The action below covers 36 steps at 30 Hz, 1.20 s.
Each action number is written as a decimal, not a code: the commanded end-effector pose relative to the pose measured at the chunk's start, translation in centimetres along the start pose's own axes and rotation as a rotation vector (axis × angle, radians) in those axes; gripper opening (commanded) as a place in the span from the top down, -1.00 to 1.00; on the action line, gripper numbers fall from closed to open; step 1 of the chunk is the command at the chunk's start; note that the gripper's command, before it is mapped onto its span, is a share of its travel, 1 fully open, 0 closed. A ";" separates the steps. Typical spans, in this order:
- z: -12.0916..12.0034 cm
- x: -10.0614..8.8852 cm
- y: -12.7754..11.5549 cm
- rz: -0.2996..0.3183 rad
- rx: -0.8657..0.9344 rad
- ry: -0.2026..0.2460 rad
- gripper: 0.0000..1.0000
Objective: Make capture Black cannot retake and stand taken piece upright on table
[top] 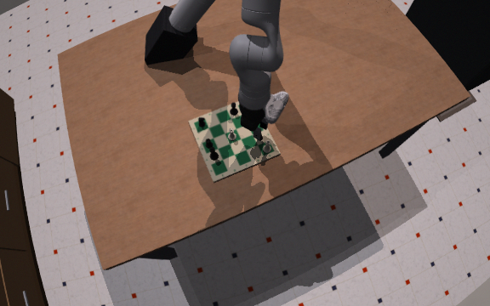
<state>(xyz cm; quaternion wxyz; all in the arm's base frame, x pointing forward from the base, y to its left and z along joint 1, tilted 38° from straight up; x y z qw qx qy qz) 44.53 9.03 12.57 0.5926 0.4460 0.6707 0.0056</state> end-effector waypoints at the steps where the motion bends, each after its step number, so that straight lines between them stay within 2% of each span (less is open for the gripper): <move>1: 0.1 -0.1 0.0 0.000 0.000 -0.002 -0.36; 20: 0.1 0.1 0.0 0.000 0.000 -0.002 -0.36; 36: 0.1 2.4 0.0 0.000 0.000 -0.002 -0.36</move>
Point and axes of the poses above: the point where the finger pads meet when closed, its own x axis out along the fingers, its own z axis across the jaws, y = z × x, the point moved 6 cm from there along -x, back along the fingers, and after that the axes turned 11 degrees about -x, right-handed, at the moved point
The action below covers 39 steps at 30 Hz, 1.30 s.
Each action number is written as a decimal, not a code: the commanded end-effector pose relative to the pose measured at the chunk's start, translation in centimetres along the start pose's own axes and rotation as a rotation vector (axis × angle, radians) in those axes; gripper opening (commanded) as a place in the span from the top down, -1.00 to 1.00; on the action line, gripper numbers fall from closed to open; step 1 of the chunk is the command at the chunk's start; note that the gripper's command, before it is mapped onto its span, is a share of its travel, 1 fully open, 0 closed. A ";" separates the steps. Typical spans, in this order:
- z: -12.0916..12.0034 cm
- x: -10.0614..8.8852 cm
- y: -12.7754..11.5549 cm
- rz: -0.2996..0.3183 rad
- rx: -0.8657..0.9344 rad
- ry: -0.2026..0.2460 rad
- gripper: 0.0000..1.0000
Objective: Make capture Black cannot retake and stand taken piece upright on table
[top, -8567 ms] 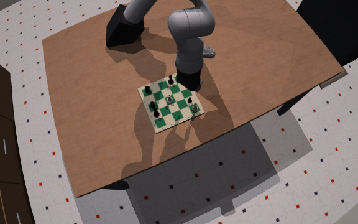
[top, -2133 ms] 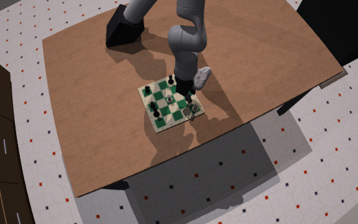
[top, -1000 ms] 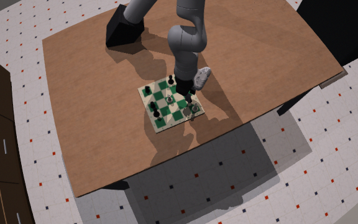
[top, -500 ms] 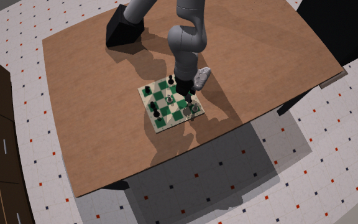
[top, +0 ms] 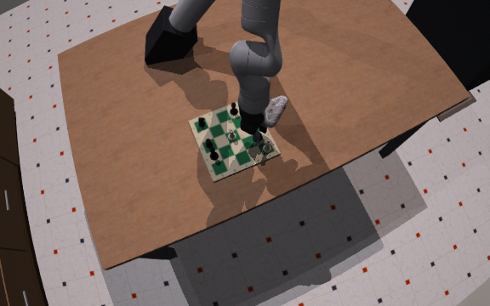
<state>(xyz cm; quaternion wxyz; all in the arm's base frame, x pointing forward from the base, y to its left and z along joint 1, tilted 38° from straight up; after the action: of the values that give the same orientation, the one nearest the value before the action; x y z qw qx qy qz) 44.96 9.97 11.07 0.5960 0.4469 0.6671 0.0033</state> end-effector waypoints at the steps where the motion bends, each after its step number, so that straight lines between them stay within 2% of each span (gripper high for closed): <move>1: -0.3 0.8 0.0 -0.001 -0.001 0.009 -0.36; 9: -0.3 1.5 0.0 -0.001 -0.001 0.009 -0.36; 39: -0.3 1.5 0.0 -0.001 -0.001 0.009 -0.36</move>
<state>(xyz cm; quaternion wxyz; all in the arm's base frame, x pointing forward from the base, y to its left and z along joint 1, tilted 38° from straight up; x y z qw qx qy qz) 44.87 11.04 9.94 0.5926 0.4460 0.6707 0.0055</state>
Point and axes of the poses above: the point where the finger pads meet when closed, its own x axis out along the fingers, its own z axis across the jaws, y = z × x, the point moved 6 cm from there along -x, back along the fingers, and after that the axes turned 11 degrees about -x, right-handed, at the moved point
